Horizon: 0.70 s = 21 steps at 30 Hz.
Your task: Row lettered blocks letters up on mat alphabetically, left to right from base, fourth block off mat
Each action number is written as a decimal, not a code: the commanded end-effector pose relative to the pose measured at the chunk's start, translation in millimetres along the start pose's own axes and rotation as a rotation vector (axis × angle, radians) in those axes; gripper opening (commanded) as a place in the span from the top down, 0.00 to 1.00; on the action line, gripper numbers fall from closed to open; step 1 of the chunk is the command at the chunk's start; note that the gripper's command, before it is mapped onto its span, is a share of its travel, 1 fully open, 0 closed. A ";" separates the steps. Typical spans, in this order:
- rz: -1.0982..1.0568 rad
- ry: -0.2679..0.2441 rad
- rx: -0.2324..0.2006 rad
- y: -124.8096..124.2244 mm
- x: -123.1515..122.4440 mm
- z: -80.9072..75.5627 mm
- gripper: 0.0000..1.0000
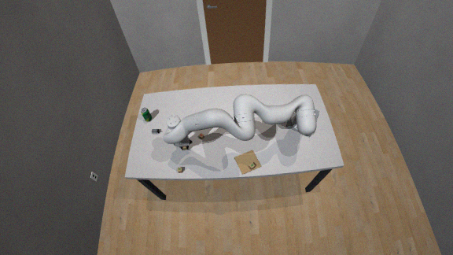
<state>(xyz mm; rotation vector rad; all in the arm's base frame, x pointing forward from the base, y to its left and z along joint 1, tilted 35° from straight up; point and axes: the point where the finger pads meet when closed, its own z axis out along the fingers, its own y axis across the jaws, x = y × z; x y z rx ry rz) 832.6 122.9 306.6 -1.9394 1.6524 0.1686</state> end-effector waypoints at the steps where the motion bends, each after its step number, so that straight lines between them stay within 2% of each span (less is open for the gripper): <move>1: -0.001 0.000 0.003 -0.9 -0.2 -25.8 0.72; 3: -0.001 0.000 0.003 -0.8 -0.2 -41.4 0.72; 5: -0.001 0.000 0.003 -0.8 -0.2 -41.4 0.72; 8: -0.001 0.000 0.003 -0.8 -0.2 -62.5 0.72; 11: -0.001 0.000 0.003 -0.8 -0.2 -75.7 0.72; 21: -0.001 0.000 0.003 -0.8 -0.2 -79.7 0.72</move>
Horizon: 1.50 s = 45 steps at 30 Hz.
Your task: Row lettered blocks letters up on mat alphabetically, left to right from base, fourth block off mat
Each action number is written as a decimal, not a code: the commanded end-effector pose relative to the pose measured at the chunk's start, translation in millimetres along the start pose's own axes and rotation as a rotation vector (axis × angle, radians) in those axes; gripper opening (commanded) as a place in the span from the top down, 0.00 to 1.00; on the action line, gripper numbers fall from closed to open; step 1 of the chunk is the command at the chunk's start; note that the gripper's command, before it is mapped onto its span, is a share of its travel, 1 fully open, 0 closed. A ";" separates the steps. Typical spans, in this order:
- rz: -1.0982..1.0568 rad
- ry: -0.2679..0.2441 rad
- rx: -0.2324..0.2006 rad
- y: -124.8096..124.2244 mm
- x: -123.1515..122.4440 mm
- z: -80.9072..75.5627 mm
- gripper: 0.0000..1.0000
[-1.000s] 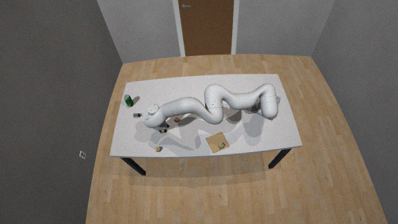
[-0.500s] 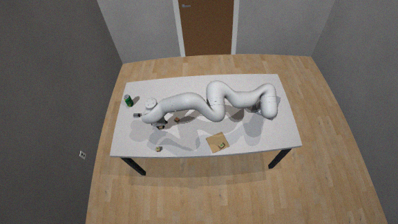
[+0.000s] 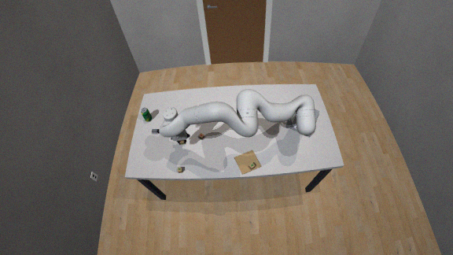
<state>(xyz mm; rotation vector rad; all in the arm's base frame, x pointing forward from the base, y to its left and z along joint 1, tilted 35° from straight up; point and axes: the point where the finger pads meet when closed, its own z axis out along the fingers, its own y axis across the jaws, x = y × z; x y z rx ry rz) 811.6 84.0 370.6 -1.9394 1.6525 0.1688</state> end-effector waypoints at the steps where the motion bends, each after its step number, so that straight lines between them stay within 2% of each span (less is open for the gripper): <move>1: -0.001 0.001 0.003 -1.0 -0.2 -1.9 0.72; 5: -0.004 -0.001 0.003 0.2 -2.5 -2.1 0.72; 8: -0.024 -0.008 0.006 7.9 -15.7 -3.2 0.72; 11: -0.066 -0.022 0.011 27.5 -43.3 -5.6 0.72; 16: -0.146 -0.042 0.020 78.5 -92.8 -9.8 0.72; 18: -0.146 -0.042 0.020 78.5 -92.8 -9.8 0.72; 20: -0.194 -0.048 0.025 118.1 -118.7 -11.9 0.72; 23: -0.219 -0.049 0.026 141.6 -130.8 -12.6 0.72; 30: -0.301 -0.044 0.027 228.9 -160.1 -13.3 0.72; 33: -0.333 -0.038 0.024 267.8 -167.0 -12.7 0.72; 35: -0.333 -0.038 0.024 267.8 -167.0 -12.7 0.72; 37: -0.371 -0.028 0.019 315.5 -171.3 -11.1 0.72; 39: -0.382 -0.024 0.017 330.1 -171.9 -10.4 0.72; 43: -0.422 -0.009 0.008 384.4 -170.7 -7.4 0.72; 45: -0.435 -0.004 0.005 401.8 -169.3 -6.2 0.72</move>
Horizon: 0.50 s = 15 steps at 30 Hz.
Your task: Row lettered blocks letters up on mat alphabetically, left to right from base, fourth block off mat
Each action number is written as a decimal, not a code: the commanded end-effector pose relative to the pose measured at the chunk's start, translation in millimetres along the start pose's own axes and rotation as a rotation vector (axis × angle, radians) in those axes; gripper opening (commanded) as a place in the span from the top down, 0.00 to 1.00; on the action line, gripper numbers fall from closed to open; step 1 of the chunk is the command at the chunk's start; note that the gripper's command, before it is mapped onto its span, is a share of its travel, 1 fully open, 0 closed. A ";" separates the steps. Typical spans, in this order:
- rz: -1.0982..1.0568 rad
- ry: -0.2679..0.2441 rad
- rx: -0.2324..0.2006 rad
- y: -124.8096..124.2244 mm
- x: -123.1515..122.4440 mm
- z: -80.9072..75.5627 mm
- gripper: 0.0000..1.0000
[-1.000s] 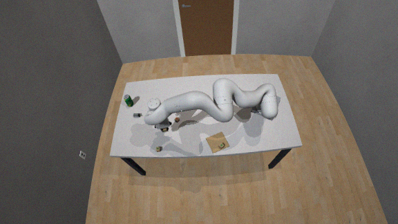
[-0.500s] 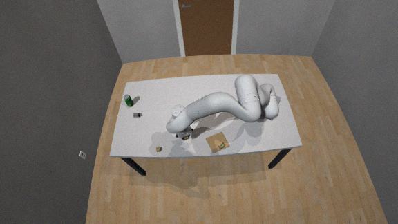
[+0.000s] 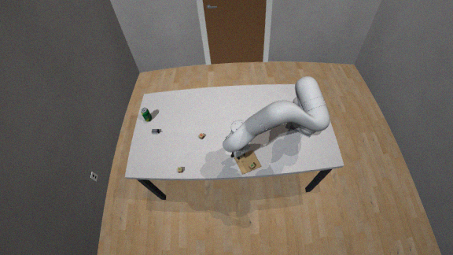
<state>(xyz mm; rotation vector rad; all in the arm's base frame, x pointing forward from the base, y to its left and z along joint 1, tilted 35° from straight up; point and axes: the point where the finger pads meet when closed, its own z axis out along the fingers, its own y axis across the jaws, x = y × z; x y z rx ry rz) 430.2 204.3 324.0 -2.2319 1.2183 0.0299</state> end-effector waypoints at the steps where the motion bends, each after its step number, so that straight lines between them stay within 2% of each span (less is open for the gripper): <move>1: -0.032 0.011 0.015 37.5 -16.5 -1.9 0.72; 4: -0.038 0.013 0.013 45.6 -19.0 -1.1 0.72; 15: -0.038 0.013 0.012 45.7 -19.1 -1.1 0.72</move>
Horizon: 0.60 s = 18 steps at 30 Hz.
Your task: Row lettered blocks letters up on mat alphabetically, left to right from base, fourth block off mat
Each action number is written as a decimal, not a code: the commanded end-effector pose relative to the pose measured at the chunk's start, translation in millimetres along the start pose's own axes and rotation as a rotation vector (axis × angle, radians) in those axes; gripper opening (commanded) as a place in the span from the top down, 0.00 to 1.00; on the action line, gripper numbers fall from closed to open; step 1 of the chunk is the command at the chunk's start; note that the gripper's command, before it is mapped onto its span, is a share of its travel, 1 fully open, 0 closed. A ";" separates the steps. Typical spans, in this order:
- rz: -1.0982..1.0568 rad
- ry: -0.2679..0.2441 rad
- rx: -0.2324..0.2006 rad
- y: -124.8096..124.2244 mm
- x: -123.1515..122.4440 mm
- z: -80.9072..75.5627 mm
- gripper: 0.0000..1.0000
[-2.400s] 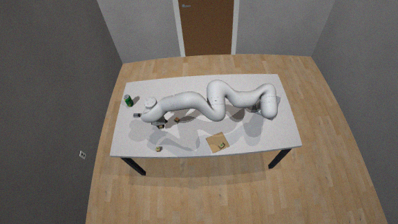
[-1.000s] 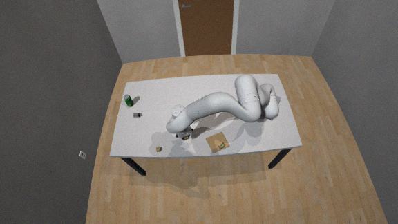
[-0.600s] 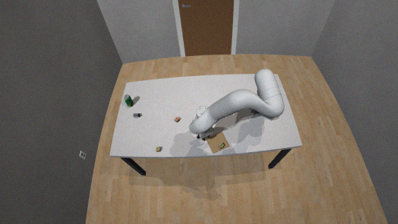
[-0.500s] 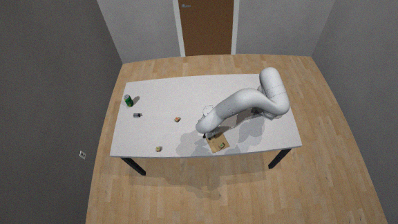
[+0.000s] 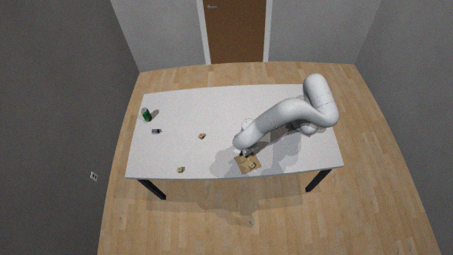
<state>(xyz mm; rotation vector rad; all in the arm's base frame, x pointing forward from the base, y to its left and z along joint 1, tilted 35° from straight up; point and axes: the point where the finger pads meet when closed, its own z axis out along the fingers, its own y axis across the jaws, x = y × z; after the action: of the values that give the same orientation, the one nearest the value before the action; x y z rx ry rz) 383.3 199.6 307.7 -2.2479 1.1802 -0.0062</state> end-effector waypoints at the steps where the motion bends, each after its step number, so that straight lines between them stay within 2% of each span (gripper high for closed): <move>1: 0.000 0.000 0.001 -0.4 -0.1 -0.4 0.72; 10: -0.001 0.001 0.001 -0.4 -0.2 6.0 0.72; 18: -0.001 0.001 0.001 -0.7 -1.0 37.1 0.72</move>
<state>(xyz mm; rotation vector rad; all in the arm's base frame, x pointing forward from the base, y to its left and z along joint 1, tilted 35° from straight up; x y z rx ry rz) 388.8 212.0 287.6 -2.2514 1.1823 -0.0062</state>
